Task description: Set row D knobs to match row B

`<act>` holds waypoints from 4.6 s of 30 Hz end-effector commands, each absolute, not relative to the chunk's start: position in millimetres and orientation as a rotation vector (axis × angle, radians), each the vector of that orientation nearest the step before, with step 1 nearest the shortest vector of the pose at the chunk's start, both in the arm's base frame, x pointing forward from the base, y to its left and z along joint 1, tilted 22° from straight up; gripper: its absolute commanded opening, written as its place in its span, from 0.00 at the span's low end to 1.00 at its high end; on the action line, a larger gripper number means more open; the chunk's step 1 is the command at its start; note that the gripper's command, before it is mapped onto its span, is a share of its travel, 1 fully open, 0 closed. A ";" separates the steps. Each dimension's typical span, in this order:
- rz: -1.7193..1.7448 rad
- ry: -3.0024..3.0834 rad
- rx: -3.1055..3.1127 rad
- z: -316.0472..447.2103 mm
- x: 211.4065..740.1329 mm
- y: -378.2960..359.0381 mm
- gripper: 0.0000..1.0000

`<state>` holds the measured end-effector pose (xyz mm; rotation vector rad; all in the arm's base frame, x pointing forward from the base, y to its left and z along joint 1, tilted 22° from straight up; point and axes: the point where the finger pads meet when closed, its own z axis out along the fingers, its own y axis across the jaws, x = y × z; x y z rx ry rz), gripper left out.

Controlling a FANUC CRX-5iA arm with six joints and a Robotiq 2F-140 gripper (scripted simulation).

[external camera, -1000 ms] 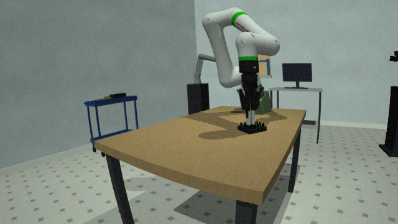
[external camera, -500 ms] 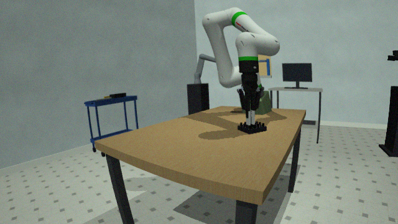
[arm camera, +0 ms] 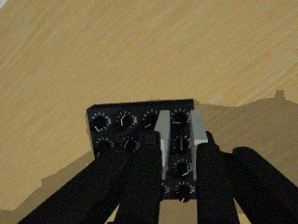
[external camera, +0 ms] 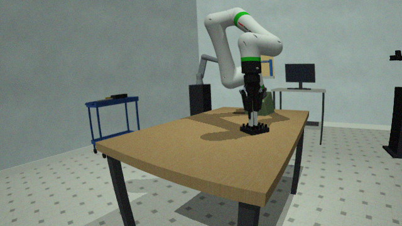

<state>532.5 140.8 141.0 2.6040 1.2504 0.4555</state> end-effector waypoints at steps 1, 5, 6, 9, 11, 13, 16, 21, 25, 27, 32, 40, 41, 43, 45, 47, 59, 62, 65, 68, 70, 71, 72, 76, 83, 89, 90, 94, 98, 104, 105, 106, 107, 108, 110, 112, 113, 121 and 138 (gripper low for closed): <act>0.456 1.250 2.604 141.3 532.6 140.9 0.12; 0.456 1.250 2.604 141.3 532.6 140.9 0.12; 0.456 1.250 2.604 141.3 532.6 140.9 0.12; 0.456 1.250 2.604 141.3 532.6 140.9 0.12; 0.456 1.250 2.604 141.2 532.7 140.9 0.12; 0.456 1.250 2.604 140.9 532.8 140.9 0.12; 0.456 1.250 2.604 140.0 533.2 140.8 0.12; 0.456 1.250 2.604 138.3 533.8 140.7 0.12; 0.456 1.250 2.604 135.3 535.0 140.5 0.12; 0.456 1.250 2.604 133.6 535.7 140.4 0.12; 0.456 1.250 2.604 130.2 537.0 140.2 0.12; 0.456 1.250 2.604 128.4 537.7 140.1 0.12; 0.456 1.250 2.604 128.3 537.8 140.1 0.12; 0.456 1.250 2.604 128.3 537.8 140.1 0.12; 0.456 1.250 2.604 128.3 537.8 140.1 0.12; 0.456 1.250 2.604 128.3 537.8 140.1 0.12; 0.456 1.250 2.604 128.3 537.8 140.1 0.12; 0.456 1.250 2.604 128.3 537.8 140.1 0.12; 0.456 1.250 2.604 128.3 537.8 140.1 0.12; 0.456 1.250 2.604 128.3 537.8 140.1 0.12; 0.456 1.250 2.604 128.3 537.8 140.1 0.12; 0.456 1.250 2.604 128.3 537.8 140.1 0.12; 0.456 1.250 2.604 128.3 537.8 140.1 0.12; 0.456 1.250 2.604 128.3 537.8 140.1 0.12; 0.456 1.250 2.604 128.3 537.8 140.1 0.05; 0.456 1.250 2.604 128.3 537.8 140.1 0.05; 0.456 1.250 2.604 128.3 537.8 140.1 0.05; 0.456 1.250 2.604 128.3 537.8 140.1 0.05; 0.456 1.250 2.604 128.3 537.8 140.1 0.05; 0.456 1.250 2.604 128.3 537.8 140.1 0.05; 0.456 1.250 2.604 128.3 537.8 140.1 0.05; 0.456 1.250 2.604 128.3 537.8 140.1 0.05; 0.456 1.250 2.604 128.3 537.8 140.1 0.05; 0.456 1.250 2.604 128.3 537.8 140.1 0.05; 0.456 1.250 2.604 128.3 537.8 140.1 0.05; 0.456 1.249 2.604 128.3 537.8 140.1 0.05; 0.456 1.248 2.605 128.3 537.8 140.1 0.05; 0.460 1.220 2.622 128.3 537.8 140.1 0.05; 0.489 1.006 2.735 128.3 537.8 140.1 0.05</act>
